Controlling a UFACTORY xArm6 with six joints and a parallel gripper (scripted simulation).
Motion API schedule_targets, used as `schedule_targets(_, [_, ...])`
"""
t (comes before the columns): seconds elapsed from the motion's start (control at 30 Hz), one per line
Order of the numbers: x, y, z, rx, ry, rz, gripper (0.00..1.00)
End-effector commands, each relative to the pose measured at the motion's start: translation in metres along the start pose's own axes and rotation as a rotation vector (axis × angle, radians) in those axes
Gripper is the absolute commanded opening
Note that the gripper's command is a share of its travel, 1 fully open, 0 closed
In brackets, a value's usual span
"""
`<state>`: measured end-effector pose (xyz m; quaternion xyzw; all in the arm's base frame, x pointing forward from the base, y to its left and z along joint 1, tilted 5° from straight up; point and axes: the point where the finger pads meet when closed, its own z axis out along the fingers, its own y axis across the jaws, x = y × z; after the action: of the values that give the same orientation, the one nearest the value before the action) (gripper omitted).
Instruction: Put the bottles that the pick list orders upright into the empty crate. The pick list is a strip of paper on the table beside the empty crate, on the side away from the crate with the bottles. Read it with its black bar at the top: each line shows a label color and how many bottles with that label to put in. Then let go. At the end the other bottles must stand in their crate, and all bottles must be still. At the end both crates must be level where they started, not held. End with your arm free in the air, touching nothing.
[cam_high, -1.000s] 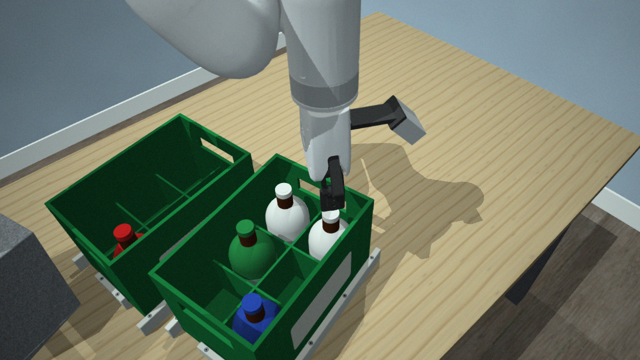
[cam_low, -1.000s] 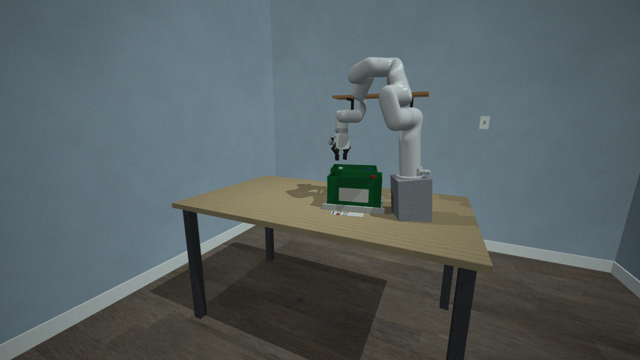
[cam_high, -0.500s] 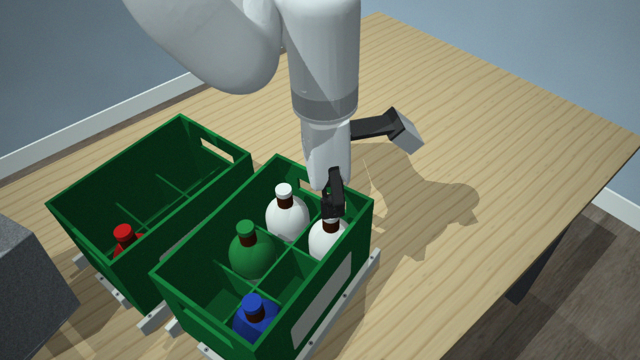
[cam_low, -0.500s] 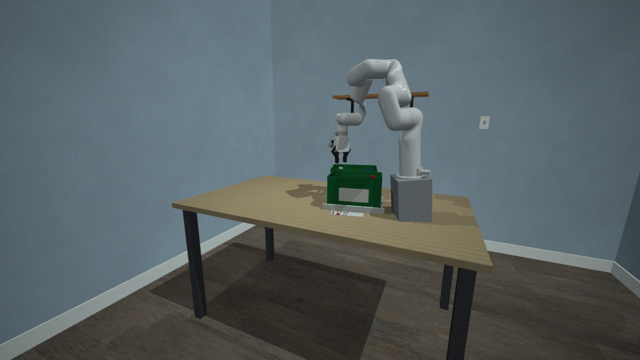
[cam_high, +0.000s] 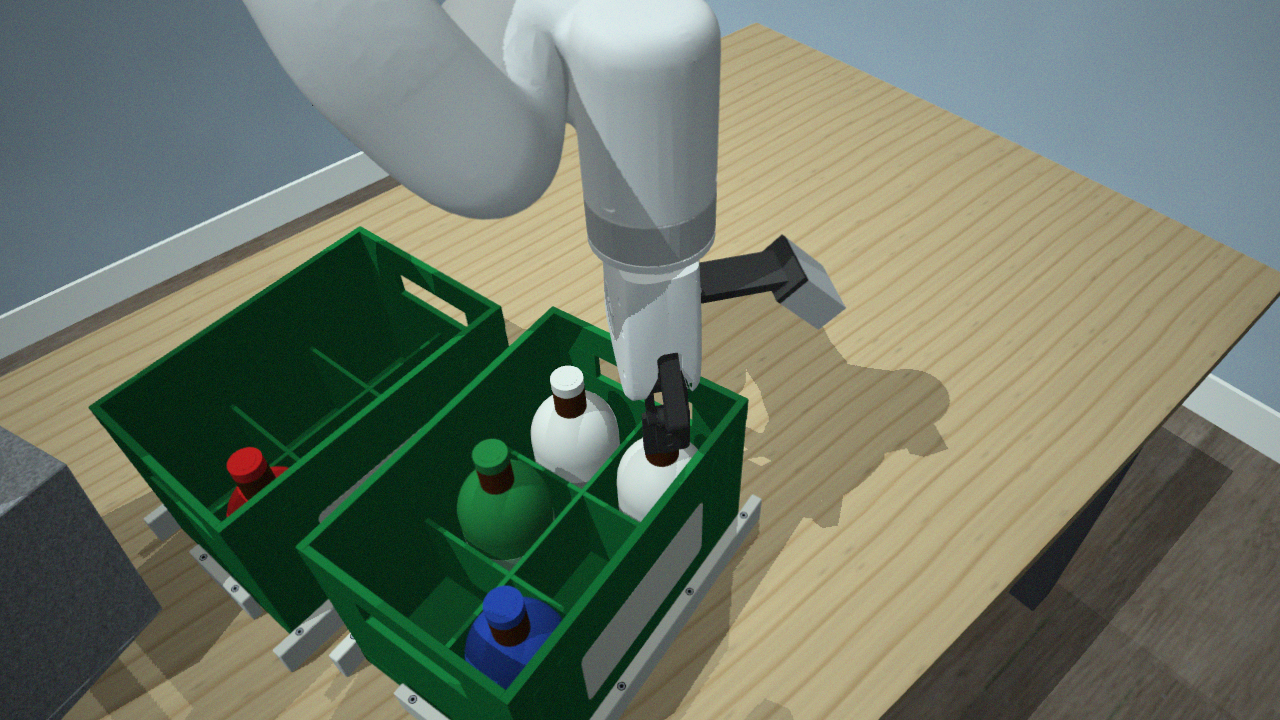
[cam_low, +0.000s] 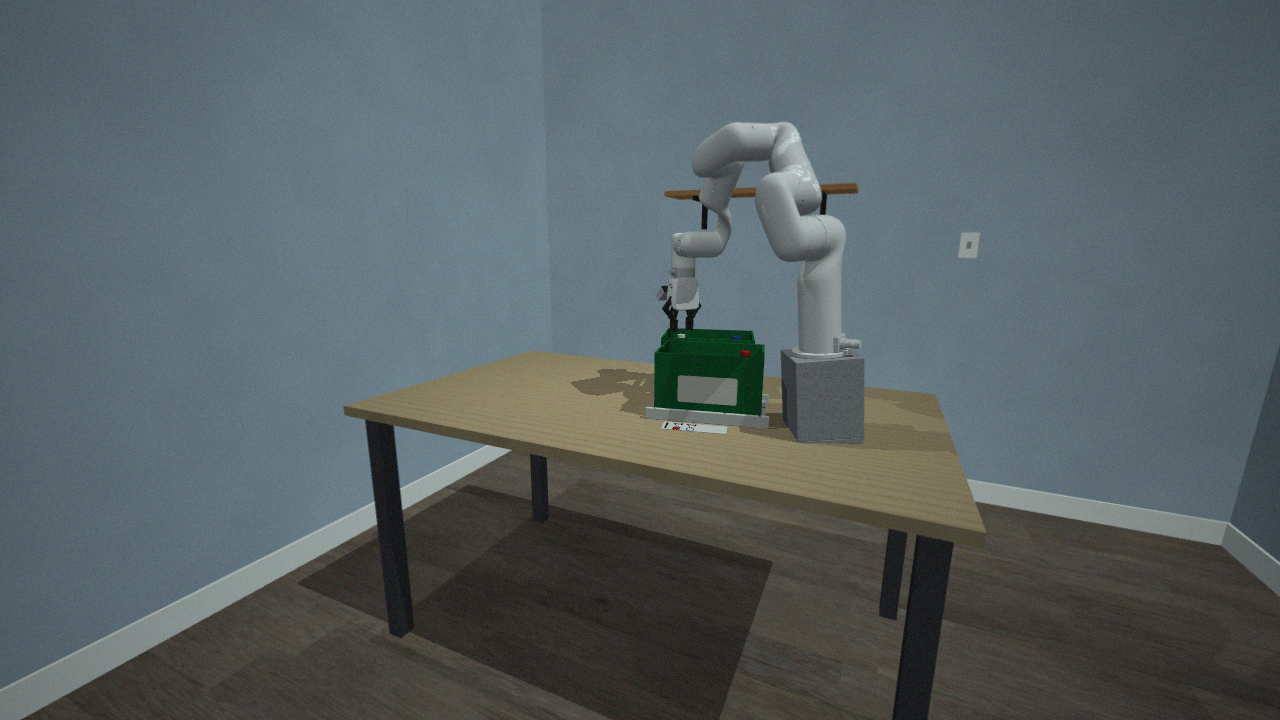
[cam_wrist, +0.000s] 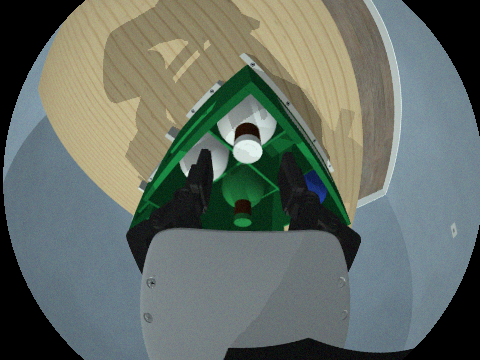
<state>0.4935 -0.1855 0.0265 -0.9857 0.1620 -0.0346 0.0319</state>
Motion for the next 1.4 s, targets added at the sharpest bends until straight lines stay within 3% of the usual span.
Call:
schedule_targets(0.0, [0.001,0.000,0.004,0.000,0.004,0.000,0.65])
schedule_targets(0.87, [0.001,0.000,0.036,0.000,0.004,0.000,0.65])
schedule_targets(1.27, [0.001,0.000,0.037,0.000,0.004,0.000,0.65])
schedule_targets(1.3, [0.001,0.000,0.033,0.000,0.004,0.000,0.00])
schedule_targets(1.37, [0.001,0.000,0.033,0.000,0.004,0.000,0.00])
